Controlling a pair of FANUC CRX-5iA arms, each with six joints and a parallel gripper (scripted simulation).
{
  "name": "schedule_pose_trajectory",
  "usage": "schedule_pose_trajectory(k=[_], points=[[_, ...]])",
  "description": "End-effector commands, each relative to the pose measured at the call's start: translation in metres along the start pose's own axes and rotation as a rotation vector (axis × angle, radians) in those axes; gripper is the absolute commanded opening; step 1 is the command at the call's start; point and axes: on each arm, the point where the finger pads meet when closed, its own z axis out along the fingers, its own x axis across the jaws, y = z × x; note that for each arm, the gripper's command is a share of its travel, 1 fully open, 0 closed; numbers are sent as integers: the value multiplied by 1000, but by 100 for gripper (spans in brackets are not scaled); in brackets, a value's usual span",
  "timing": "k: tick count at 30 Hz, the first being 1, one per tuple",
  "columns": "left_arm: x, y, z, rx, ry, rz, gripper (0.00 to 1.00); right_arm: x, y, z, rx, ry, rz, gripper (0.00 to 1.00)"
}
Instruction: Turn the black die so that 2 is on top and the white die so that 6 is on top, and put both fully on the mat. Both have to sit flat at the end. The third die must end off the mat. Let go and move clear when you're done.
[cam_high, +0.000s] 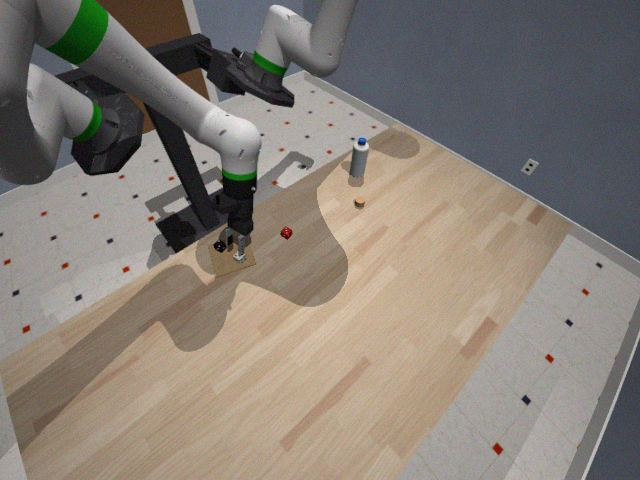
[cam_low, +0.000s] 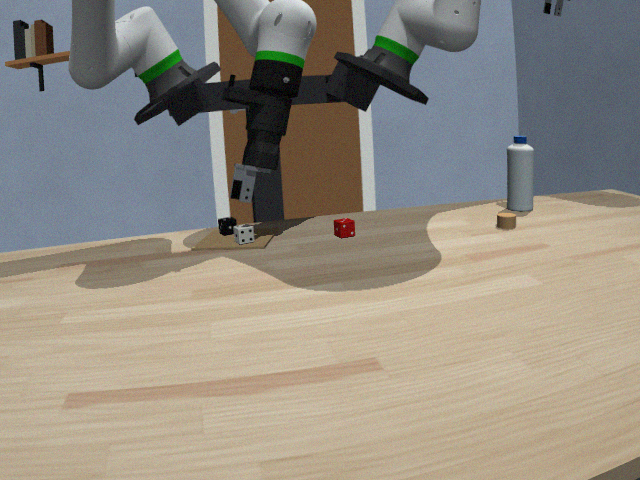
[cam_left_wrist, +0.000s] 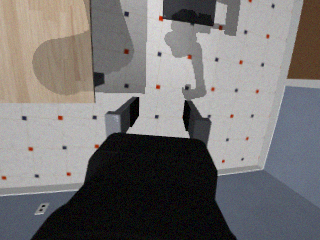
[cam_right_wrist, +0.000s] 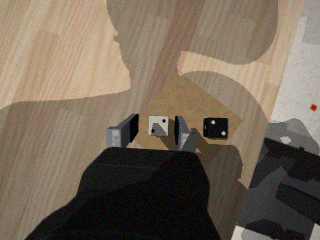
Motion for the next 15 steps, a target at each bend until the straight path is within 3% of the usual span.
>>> schedule_pose_trajectory(k=[1,8,15], points=[[0,0,-1,-2,0,0,100,-1,1,1,46,2,0,87],[0,0,-1,-2,0,0,100,-1,3,0,238,0,0,87],[0,0,-1,-2,0,0,100,-1,3,0,259,-2,1,87]])
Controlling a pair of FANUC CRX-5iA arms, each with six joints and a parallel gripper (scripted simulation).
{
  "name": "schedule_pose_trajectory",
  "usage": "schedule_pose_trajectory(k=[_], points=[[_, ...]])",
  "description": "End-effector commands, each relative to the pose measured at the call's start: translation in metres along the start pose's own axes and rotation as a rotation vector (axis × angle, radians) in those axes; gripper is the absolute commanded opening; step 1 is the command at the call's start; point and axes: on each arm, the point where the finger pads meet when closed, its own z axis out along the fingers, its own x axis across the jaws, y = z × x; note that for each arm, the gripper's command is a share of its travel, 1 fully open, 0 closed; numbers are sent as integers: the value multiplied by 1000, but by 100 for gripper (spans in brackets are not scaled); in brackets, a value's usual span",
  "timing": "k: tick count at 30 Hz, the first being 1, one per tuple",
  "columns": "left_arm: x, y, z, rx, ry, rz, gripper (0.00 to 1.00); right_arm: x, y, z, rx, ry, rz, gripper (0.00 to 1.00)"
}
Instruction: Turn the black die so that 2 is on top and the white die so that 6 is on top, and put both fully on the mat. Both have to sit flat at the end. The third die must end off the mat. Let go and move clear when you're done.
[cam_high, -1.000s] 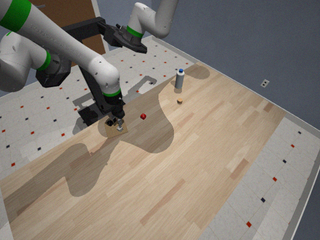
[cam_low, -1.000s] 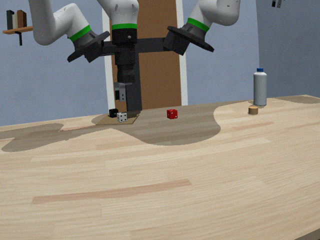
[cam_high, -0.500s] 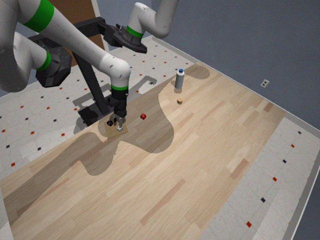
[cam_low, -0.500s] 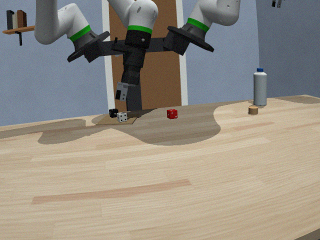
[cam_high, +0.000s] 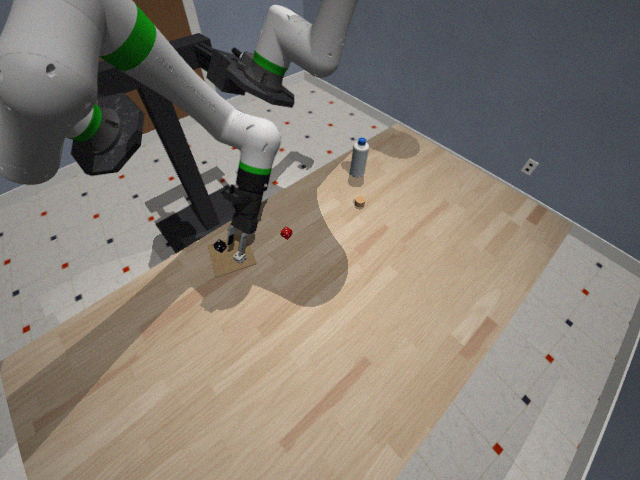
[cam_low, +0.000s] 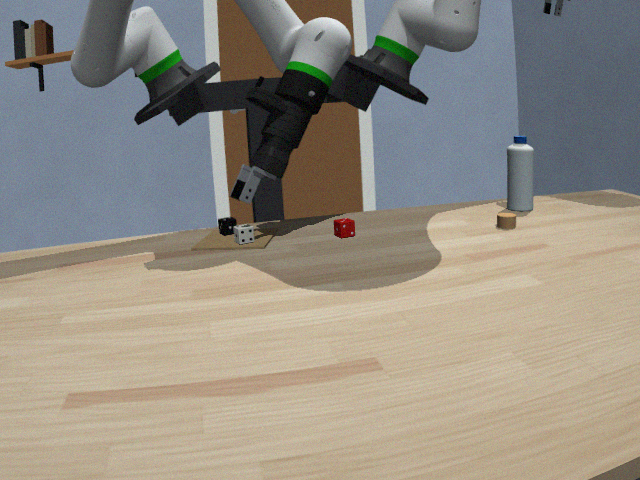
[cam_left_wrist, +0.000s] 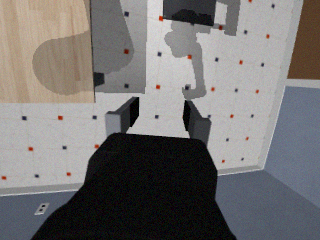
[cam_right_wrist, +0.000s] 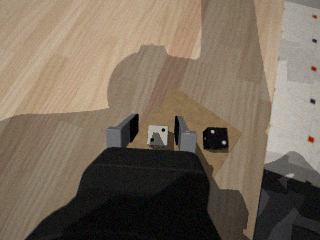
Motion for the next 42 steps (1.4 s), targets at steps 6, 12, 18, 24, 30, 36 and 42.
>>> schedule_pose_trajectory(k=[6,12,18,24,30,36,42], points=[[0,0,-1,-2,0,0,100,-2,1,1,147,2,1,87],[0,0,-1,-2,0,0,100,-1,3,0,247,0,1,87],[0,0,-1,-2,0,0,100,-1,3,0,262,-1,1,87],[0,0,-1,-2,0,0,100,-1,3,0,262,-1,1,87],[0,0,-1,-2,0,0,100,-1,3,0,262,-1,1,87],[0,0,-1,-2,0,0,100,-1,4,1,262,-1,1,87],[0,0,-1,-2,0,0,100,-1,6,6,262,-1,1,87]])
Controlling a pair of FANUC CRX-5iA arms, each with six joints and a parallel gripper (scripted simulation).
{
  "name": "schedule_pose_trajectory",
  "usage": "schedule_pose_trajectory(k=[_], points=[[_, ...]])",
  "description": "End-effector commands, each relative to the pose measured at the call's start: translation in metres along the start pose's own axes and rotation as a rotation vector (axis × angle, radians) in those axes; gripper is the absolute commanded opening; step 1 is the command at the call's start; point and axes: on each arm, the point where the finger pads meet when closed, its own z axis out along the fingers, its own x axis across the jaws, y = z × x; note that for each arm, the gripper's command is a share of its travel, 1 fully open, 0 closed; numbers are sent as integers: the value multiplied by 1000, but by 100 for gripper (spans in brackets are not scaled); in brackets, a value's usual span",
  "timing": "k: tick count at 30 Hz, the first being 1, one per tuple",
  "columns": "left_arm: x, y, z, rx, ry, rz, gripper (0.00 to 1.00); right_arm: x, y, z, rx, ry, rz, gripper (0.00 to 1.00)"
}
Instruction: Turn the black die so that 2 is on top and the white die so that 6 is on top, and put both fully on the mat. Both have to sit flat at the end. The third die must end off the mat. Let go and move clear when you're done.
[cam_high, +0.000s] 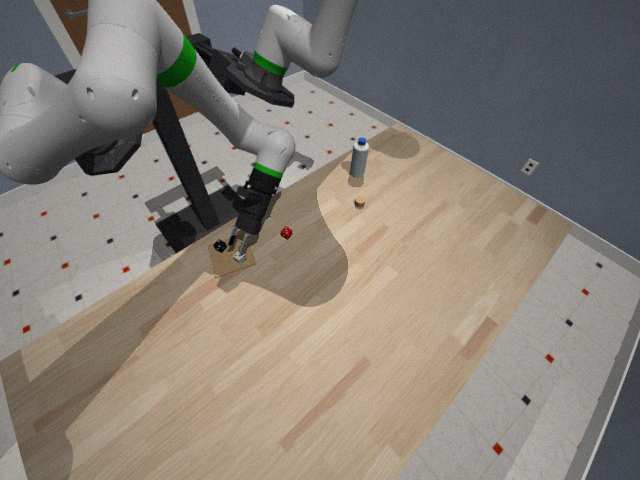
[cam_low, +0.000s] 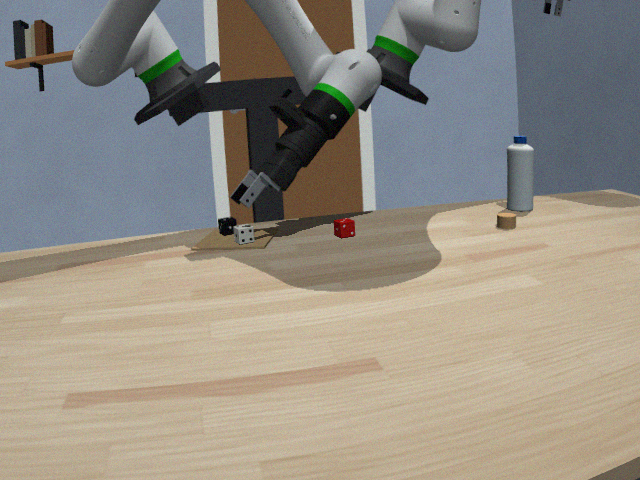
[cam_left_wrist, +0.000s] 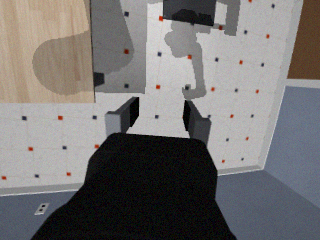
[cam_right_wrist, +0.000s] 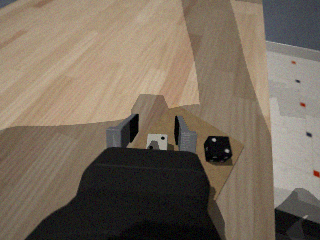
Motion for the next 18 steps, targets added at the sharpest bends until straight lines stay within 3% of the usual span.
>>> schedule_pose_trajectory(k=[1,18], points=[[0,0,-1,-2,0,0,100,-1,2,1,0,-1,1,87],[0,0,-1,-2,0,0,100,-1,20,19,0,-1,1,87]])
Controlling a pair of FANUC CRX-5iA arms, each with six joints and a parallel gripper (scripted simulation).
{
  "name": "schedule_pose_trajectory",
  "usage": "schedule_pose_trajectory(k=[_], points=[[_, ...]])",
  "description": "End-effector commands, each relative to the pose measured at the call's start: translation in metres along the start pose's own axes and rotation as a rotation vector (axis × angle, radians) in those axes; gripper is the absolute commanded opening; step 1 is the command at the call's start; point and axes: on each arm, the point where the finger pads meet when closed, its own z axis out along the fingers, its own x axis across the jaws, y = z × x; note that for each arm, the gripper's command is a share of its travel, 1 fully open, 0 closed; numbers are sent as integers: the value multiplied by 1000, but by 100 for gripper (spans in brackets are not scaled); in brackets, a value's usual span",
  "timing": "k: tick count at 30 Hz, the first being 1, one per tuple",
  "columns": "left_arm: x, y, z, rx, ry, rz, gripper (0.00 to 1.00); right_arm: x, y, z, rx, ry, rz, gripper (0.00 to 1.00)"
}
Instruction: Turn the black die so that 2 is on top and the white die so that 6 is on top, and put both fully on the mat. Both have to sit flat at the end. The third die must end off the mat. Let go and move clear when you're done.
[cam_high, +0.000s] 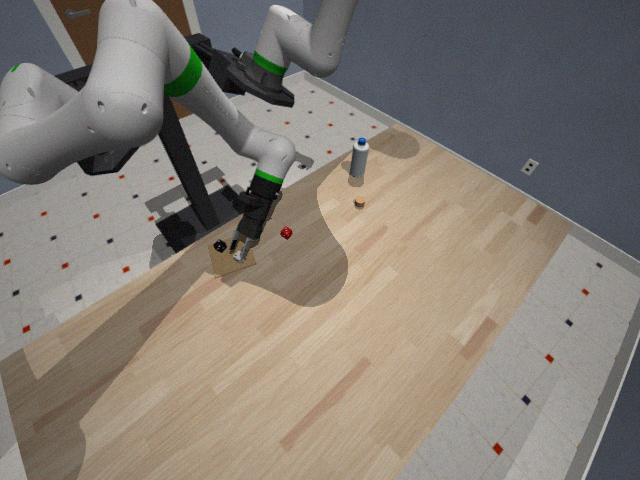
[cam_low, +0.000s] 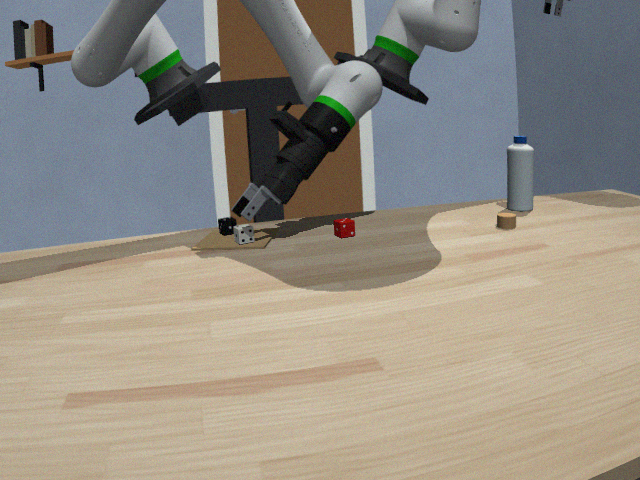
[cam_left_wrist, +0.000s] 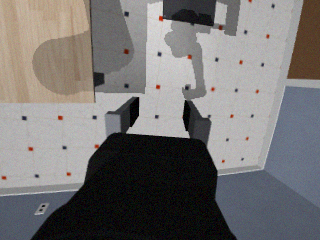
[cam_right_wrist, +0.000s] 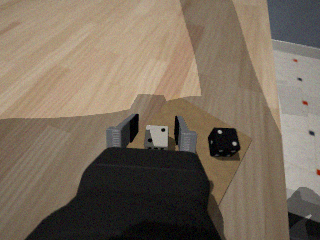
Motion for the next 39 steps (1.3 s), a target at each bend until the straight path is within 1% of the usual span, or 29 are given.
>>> schedule_pose_trajectory(k=[1,18,39], points=[[0,0,-1,-2,0,0,100,-1,4,3,0,-1,1,87],[0,0,-1,-2,0,0,100,-1,22,21,0,-1,1,87],[0,0,-1,-2,0,0,100,-1,28,28,0,-1,1,87]])
